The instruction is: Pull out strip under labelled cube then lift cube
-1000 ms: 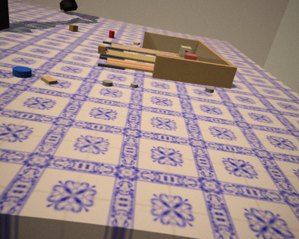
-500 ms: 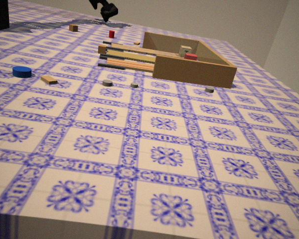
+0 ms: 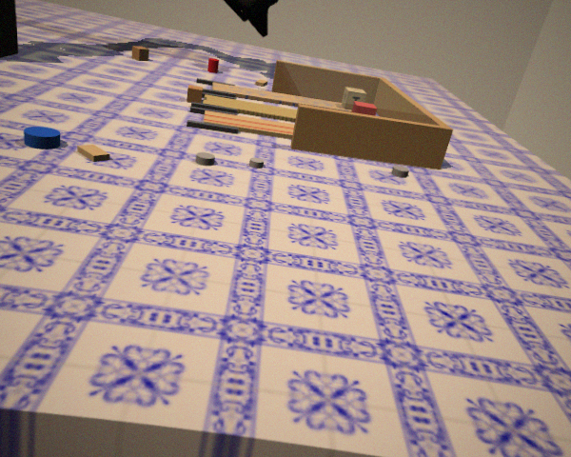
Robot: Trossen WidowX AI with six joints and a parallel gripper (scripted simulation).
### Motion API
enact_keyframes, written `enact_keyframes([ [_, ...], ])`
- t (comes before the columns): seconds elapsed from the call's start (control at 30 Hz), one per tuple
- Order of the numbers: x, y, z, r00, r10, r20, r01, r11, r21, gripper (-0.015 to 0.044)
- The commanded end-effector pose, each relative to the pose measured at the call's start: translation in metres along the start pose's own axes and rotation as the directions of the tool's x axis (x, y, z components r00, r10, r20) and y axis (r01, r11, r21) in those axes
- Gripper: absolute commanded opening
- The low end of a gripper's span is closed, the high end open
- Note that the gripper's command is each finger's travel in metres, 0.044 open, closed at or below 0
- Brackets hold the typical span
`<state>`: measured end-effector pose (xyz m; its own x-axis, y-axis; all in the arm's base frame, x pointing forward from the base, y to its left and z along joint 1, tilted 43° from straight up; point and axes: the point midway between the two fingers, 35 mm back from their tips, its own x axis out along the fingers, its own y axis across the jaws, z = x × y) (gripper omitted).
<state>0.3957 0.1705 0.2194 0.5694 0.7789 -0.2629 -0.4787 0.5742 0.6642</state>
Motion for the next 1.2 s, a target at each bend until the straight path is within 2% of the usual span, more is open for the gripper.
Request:
enact_keyframes([
  [0.0, -0.041, -0.061, 0.000, 0.992, -0.113, 0.054, 0.111, 0.993, 0.043, 0.0400],
  [0.33, -0.159, -0.173, -0.035, 0.909, -0.382, 0.166, 0.345, 0.914, 0.213, 0.0400],
  [0.6, -0.252, -0.218, -0.094, 0.789, -0.567, 0.236, 0.460, 0.800, 0.384, 0.0400],
  [1.07, -0.258, -0.219, -0.099, 0.778, -0.580, 0.241, 0.466, 0.790, 0.398, 0.0400],
  [1.17, -0.247, -0.225, -0.094, 0.805, -0.564, 0.186, 0.464, 0.792, 0.396, 0.0321],
])
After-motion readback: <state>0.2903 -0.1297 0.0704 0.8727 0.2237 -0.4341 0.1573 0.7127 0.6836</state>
